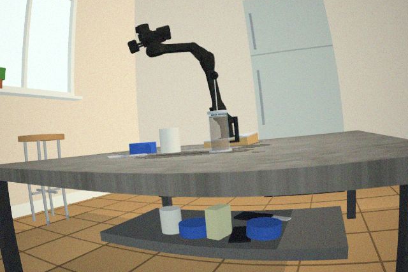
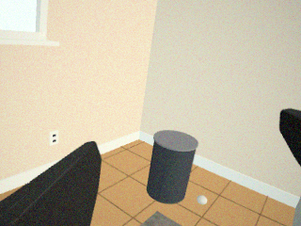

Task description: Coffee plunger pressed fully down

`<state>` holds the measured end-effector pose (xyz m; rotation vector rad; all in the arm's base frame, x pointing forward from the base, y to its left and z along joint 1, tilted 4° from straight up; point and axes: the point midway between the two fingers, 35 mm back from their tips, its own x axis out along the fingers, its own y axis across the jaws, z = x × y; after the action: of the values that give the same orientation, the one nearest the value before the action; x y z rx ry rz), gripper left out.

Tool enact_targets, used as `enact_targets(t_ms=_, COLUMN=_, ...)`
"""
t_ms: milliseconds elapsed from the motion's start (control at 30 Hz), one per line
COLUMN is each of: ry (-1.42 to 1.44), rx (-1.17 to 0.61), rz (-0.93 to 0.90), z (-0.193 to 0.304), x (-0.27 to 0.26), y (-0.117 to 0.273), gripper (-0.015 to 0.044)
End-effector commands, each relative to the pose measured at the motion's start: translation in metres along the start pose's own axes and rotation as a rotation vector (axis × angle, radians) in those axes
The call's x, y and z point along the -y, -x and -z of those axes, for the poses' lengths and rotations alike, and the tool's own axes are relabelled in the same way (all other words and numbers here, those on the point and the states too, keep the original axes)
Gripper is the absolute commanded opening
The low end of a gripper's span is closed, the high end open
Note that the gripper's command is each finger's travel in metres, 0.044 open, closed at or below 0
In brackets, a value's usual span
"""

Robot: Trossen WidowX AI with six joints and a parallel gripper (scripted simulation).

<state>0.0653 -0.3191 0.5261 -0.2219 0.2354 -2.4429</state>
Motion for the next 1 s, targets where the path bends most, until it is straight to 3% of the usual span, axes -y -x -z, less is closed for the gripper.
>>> enact_targets(t_ms=0, ry=0.000, rx=0.006, rz=-0.005, z=-0.001, x=-0.001, y=0.001, gripper=0.0426)
enact_targets(t_ms=167, ry=-0.002, rx=0.114, rz=-0.054, z=-0.017, x=-0.002, y=0.016, gripper=0.0440)
enact_targets(t_ms=300, ry=-0.009, rx=0.233, rz=-0.193, z=-0.036, x=-0.014, y=0.050, gripper=0.0440)
enact_targets(t_ms=633, ry=-0.062, rx=0.522, rz=-0.718, z=-0.059, x=-0.039, y=0.171, gripper=0.0440)
enact_targets(t_ms=967, ry=-0.106, rx=0.649, rz=-1.268, z=-0.036, x=-0.029, y=0.286, gripper=0.0440)
